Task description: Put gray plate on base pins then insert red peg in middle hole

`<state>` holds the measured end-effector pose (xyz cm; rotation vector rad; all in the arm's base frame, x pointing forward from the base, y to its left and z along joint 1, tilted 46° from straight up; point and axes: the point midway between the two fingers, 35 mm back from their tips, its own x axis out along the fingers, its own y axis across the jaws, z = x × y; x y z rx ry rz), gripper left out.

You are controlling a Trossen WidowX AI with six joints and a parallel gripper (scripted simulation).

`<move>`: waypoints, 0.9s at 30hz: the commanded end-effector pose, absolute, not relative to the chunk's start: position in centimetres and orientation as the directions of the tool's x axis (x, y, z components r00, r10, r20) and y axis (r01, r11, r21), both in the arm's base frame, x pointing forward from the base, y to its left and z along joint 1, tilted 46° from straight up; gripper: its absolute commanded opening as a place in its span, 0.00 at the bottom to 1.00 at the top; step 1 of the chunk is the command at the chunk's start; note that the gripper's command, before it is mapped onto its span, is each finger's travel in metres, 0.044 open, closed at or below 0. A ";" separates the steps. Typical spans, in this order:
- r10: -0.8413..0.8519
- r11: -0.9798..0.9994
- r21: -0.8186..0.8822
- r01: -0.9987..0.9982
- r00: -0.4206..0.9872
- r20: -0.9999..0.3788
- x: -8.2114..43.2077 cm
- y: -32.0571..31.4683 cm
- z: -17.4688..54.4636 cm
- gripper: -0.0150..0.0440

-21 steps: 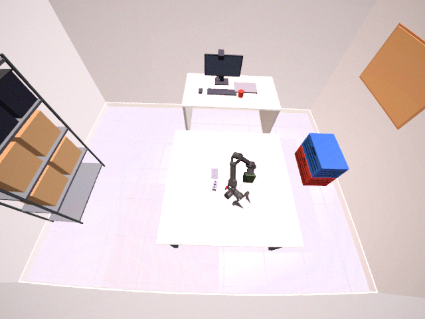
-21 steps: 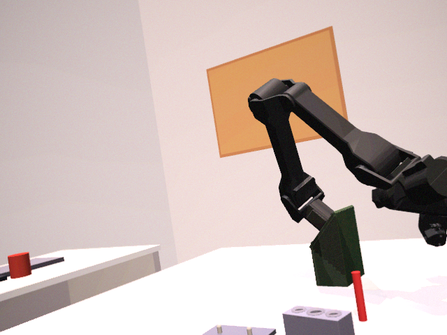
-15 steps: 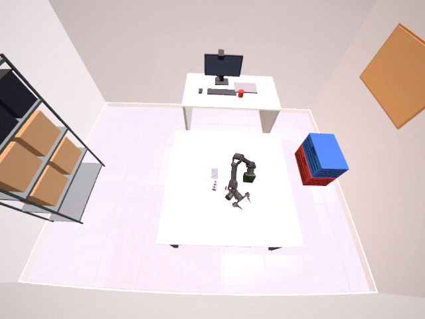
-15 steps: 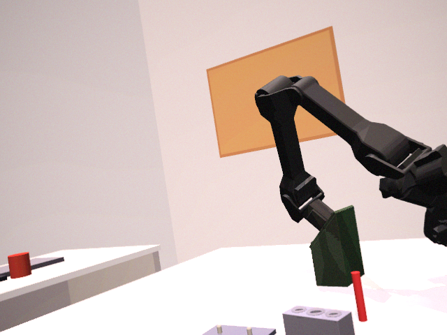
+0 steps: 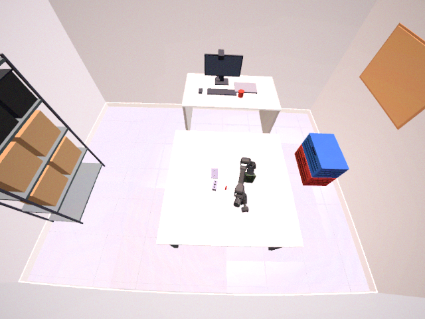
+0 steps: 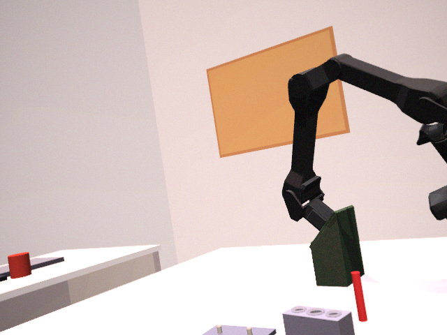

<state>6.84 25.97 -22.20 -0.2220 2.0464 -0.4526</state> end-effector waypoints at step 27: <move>-0.655 0.121 -0.070 -0.990 -0.027 -0.755 16.1 27.1 -15.8 1.00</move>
